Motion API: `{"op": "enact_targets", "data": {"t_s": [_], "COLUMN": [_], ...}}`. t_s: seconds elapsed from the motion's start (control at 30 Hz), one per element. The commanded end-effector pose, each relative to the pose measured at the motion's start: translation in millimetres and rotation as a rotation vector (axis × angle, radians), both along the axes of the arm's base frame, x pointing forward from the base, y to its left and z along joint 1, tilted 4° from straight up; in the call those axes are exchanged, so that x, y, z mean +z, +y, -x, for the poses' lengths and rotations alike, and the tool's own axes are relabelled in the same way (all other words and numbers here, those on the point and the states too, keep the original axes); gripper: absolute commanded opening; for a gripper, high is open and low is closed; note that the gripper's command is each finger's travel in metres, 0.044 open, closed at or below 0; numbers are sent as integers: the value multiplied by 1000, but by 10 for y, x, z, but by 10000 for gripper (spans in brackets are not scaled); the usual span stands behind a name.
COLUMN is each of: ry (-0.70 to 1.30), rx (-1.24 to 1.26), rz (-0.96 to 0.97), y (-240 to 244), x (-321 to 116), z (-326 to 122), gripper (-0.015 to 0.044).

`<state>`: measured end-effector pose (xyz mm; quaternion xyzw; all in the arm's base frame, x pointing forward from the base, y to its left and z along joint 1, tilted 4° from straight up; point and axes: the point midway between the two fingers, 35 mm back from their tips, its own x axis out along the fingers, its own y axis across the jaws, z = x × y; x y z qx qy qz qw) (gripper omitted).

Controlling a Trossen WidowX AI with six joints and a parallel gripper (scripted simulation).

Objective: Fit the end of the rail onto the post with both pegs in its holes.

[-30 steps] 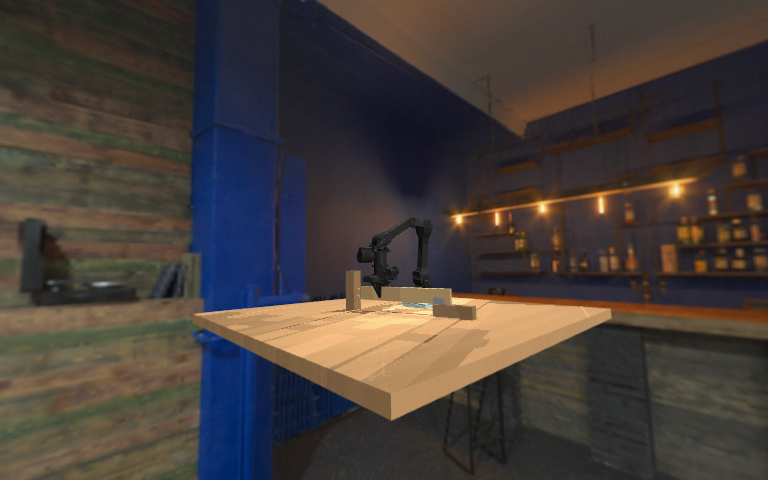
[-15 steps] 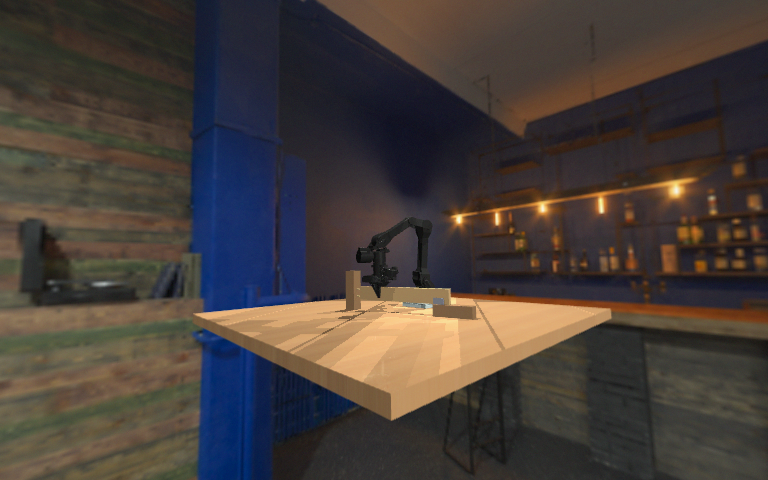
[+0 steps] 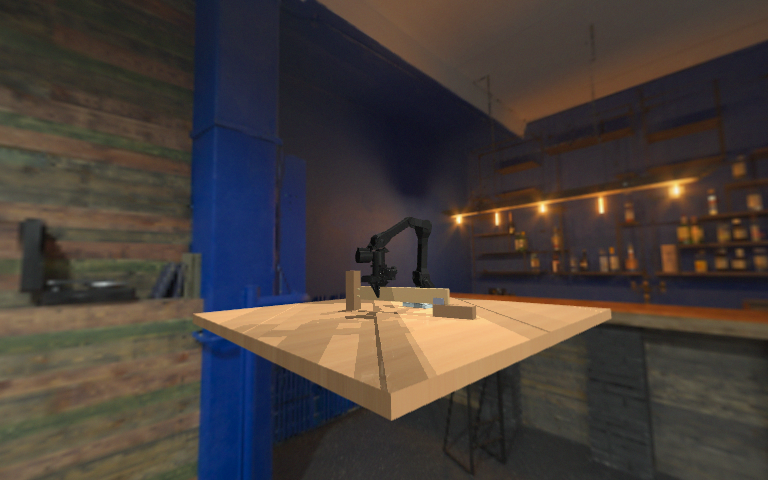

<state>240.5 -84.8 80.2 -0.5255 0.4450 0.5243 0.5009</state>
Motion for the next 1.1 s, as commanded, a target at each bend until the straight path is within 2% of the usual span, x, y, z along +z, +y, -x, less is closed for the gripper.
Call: {"op": "enact_targets", "data": {"t_s": [0.0,1.07], "ry": [-9,-9], "rx": [3,3], "rz": [2,3], "y": [-27,-124], "x": [27,20], "z": [-23,-33], "gripper": [0,0]}}
